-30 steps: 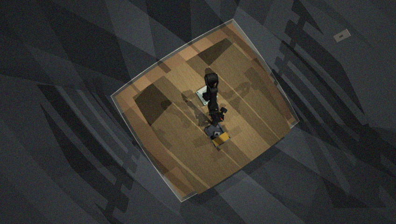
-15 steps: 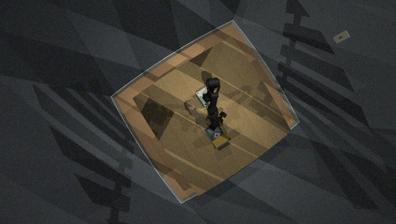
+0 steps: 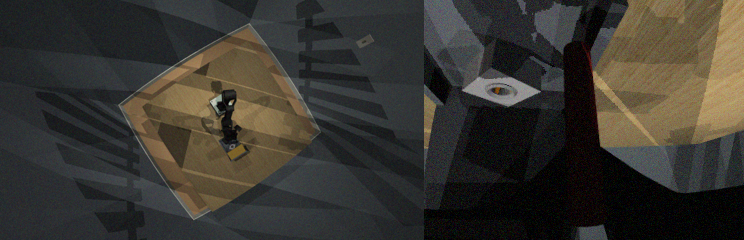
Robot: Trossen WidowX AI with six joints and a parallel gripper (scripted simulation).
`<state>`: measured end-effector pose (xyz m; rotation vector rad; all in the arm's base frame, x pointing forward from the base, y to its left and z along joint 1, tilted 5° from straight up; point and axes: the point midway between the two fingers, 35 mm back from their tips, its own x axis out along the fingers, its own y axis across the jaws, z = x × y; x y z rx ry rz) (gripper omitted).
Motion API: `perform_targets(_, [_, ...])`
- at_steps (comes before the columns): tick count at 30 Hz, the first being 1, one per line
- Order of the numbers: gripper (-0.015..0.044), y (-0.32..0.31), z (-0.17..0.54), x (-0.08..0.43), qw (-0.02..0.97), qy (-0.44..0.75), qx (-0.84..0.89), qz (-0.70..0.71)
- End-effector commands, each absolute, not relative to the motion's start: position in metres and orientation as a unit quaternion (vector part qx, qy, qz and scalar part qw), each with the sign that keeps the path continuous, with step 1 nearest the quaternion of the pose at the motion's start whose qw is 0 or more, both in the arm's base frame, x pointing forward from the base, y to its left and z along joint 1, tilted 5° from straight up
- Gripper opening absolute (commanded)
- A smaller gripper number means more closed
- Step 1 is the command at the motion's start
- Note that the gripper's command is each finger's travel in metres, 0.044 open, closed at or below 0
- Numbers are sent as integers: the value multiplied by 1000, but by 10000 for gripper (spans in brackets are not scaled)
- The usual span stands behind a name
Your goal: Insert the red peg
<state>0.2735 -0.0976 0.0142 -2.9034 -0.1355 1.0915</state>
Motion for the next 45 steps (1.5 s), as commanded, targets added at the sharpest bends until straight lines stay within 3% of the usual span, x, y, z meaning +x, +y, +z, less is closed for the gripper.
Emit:
perform_targets(1, [0,-108,14,277,22,-30,-936,351])
perform_targets(21, [0,-151,4,286,39,20,-935,352])
perform_targets(45, [0,-156,4,323,39,20,-936,350])
